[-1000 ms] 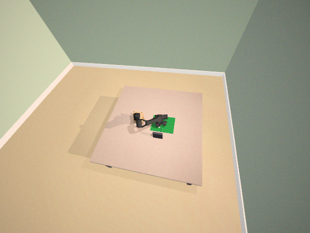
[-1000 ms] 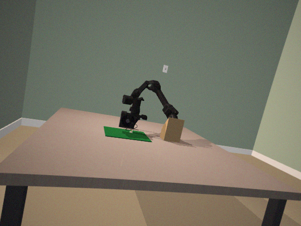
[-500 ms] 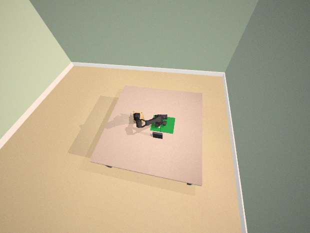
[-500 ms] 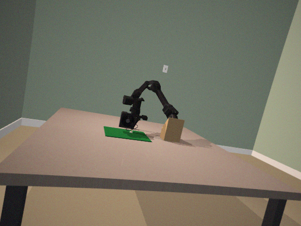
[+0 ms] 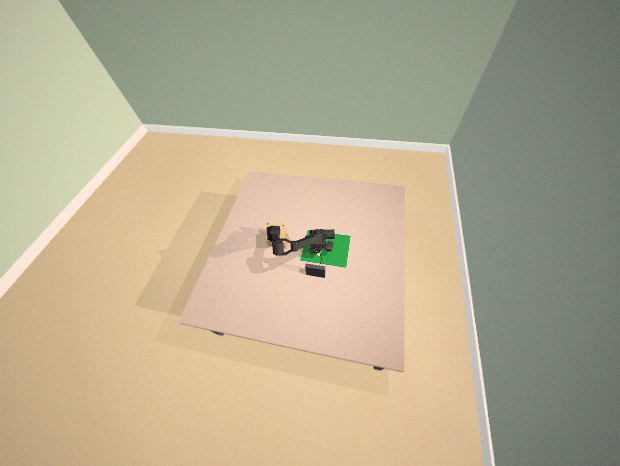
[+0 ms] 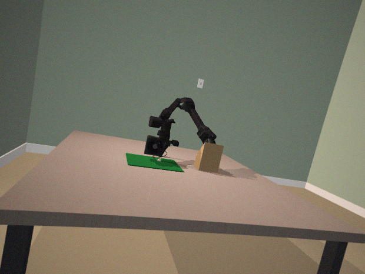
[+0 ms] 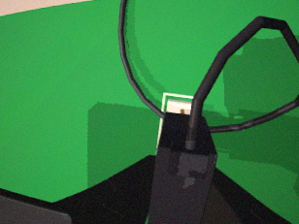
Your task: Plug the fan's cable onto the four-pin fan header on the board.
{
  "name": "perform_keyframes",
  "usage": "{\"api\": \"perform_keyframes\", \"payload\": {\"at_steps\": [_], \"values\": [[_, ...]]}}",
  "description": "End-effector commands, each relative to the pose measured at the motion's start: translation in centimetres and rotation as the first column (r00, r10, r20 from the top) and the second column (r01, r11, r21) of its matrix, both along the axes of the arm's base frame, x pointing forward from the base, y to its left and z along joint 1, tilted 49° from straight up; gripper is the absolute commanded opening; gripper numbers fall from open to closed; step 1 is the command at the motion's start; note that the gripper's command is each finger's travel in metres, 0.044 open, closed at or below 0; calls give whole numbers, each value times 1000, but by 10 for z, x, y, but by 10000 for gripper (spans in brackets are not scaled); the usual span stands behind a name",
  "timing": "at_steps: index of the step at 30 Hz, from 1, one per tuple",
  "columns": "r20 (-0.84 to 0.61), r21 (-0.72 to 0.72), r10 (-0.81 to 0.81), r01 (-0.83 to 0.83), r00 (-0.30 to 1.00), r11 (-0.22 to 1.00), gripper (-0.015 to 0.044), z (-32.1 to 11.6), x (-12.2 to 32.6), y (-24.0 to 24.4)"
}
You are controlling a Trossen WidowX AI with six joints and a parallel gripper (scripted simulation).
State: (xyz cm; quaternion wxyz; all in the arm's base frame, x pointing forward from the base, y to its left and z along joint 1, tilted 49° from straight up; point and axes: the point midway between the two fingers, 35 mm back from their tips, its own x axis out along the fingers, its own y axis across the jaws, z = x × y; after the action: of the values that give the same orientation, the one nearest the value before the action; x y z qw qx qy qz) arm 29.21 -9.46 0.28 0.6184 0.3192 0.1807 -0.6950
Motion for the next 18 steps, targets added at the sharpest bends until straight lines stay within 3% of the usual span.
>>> {"api": "perform_keyframes", "payload": {"at_steps": [1, 18], "values": [[-3, -4, 2, -2, 1000, 1000, 0, -1, 0, -1], [-2, -4, 2, -2, 1000, 1000, 0, -3, 0, -4]]}}
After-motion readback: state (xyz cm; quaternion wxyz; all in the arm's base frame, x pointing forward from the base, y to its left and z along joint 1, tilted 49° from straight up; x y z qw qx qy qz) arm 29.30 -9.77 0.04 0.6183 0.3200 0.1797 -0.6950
